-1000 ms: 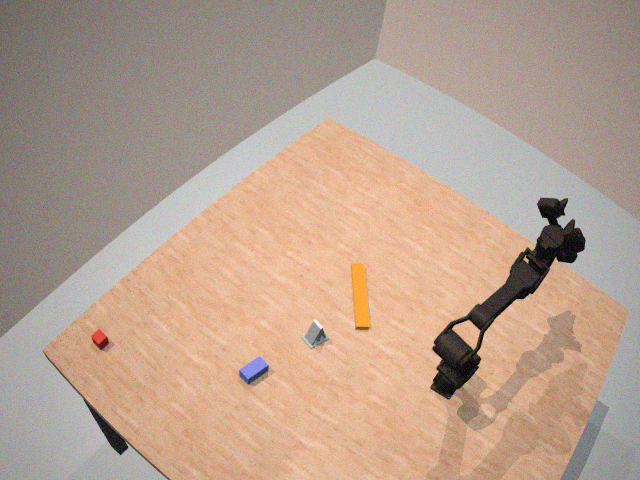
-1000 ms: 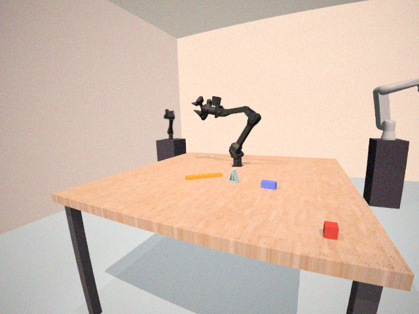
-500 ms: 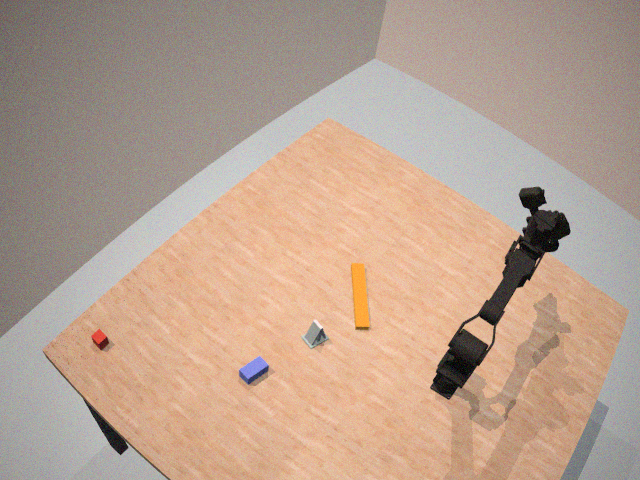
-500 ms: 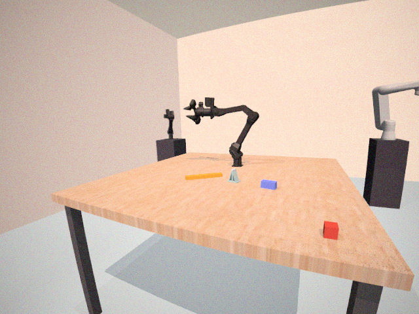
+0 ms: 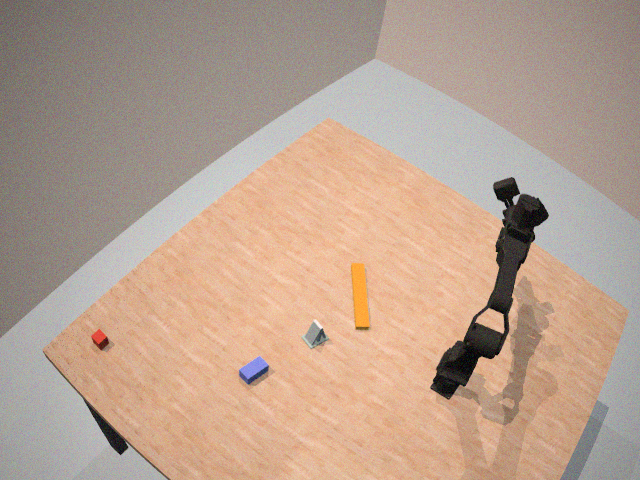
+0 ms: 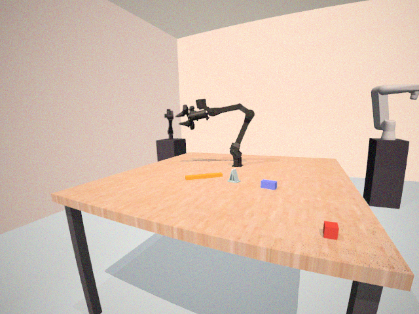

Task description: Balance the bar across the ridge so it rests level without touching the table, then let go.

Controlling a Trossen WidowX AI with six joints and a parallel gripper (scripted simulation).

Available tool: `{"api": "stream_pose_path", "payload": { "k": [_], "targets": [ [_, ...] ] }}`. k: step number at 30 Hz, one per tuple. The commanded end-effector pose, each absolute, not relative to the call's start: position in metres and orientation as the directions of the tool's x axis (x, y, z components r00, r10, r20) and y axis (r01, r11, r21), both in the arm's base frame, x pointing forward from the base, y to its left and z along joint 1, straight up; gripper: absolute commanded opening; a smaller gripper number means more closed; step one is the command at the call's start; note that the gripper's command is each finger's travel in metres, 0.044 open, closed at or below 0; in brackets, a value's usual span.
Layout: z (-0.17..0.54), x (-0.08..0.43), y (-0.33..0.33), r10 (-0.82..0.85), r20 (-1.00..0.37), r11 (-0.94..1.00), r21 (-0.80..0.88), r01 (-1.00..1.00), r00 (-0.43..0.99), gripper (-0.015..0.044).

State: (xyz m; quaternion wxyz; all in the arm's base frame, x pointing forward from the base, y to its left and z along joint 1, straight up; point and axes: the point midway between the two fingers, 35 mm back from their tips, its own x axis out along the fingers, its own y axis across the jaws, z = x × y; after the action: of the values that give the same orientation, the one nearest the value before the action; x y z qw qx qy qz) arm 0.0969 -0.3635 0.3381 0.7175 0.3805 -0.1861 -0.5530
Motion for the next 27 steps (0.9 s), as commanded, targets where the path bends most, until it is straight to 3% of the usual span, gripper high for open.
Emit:
{"api": "stream_pose_path", "payload": {
  "k": [1,27],
  "targets": [
    [0.327,0.115,-0.363,-0.911,-0.208,0.091,0.742,0.664,0.357,0.0315],
    [0.239,0.244,-0.304,-0.603,-0.593,0.128,0.589,0.798,0.534,0.0315]
  ]
}}
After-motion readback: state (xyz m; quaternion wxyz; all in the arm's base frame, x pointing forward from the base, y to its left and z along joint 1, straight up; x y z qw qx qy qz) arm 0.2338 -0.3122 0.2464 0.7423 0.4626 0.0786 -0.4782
